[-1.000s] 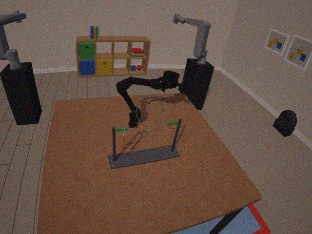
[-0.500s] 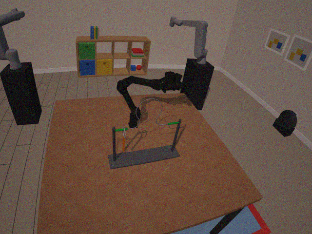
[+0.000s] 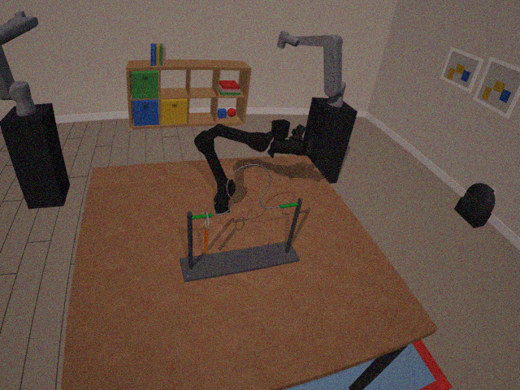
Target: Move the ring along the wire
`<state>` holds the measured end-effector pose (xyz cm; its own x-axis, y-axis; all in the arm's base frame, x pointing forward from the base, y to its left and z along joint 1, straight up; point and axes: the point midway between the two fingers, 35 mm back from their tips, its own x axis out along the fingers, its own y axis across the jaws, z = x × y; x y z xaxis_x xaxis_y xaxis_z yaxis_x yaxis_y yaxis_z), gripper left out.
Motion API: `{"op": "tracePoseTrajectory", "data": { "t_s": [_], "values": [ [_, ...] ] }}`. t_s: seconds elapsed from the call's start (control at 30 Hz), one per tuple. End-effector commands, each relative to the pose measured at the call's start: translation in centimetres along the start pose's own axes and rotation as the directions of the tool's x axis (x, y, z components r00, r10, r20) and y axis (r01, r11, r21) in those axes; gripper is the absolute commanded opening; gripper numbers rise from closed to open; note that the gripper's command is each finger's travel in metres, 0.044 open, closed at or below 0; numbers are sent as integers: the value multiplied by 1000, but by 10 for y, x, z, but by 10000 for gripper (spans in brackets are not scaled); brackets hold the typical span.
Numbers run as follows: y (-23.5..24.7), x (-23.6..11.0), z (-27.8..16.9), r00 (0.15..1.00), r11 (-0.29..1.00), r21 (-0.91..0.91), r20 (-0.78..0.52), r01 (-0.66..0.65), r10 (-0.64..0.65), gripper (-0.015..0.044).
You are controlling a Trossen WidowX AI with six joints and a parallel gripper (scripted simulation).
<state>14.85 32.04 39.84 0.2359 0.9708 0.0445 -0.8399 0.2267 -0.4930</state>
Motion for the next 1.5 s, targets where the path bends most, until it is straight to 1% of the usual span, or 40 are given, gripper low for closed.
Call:
{"op": "tracePoseTrajectory", "data": {
  "t_s": [0.0, 0.17, 0.37, 0.57, 0.73, 0.9, 1.07, 1.37, 1.47],
  "values": [
    [-31, -9, -4, 995, 992, -81, -23, 95, -97, 160],
    [-75, -27, -13, 969, 955, -196, -67, 222, -239, 160],
    [-124, -56, -23, 909, 875, -340, -114, 345, -402, 160],
    [-168, -93, -29, 819, 764, -485, -152, 425, -553, 160],
    [-199, -128, -31, 726, 656, -602, -176, 455, -665, 160],
    [-226, -166, -30, 616, 541, -711, -191, 450, -764, 160],
    [-247, -207, -26, 495, 426, -807, -196, 409, -846, 160],
    [-272, -284, -12, 256, 246, -935, -180, 257, -950, 160],
    [-276, -303, -10, 195, 218, -952, -177, 213, -965, 160]
  ]
}}
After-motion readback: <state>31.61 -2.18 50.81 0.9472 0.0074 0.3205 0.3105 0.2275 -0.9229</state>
